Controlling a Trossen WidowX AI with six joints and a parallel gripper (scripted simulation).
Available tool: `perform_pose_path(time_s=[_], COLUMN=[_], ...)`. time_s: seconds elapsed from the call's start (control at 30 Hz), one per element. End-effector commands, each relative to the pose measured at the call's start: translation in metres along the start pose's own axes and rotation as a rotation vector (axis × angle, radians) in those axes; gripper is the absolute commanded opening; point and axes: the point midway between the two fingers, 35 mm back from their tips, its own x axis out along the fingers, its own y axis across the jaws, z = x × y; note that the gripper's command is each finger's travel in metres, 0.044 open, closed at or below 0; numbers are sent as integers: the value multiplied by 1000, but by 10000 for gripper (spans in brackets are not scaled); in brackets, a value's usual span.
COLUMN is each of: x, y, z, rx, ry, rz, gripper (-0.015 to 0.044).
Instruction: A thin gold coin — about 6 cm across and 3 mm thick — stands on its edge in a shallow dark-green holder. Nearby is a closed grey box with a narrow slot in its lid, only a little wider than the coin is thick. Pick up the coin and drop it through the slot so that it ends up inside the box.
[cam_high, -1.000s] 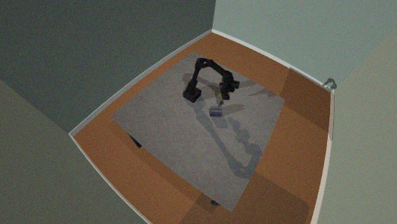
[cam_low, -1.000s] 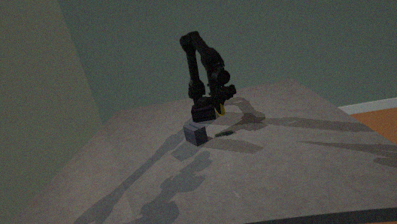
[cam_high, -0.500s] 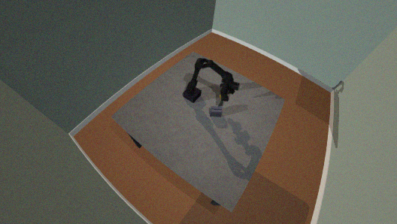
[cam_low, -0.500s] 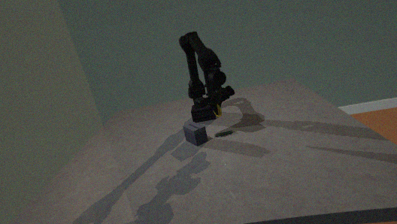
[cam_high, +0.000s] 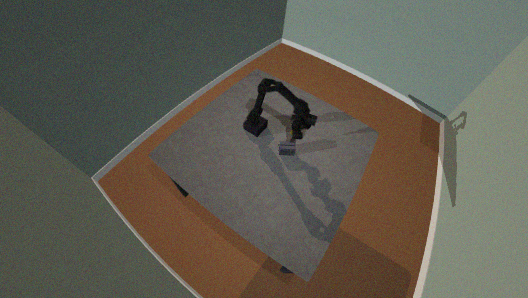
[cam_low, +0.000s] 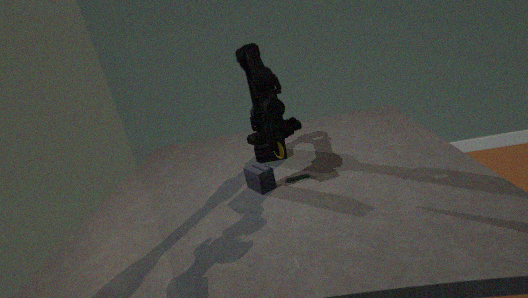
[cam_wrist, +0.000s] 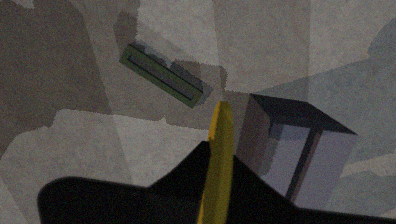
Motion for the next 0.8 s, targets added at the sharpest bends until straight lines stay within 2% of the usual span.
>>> perform_pose_path(time_s=[0.0, 0.77], x=[-3, -3], y=[-11, -64], z=[-4, -35], rx=[-6, -8], ry=[-5, -1], rz=[-7, -13], gripper=[0, 0])
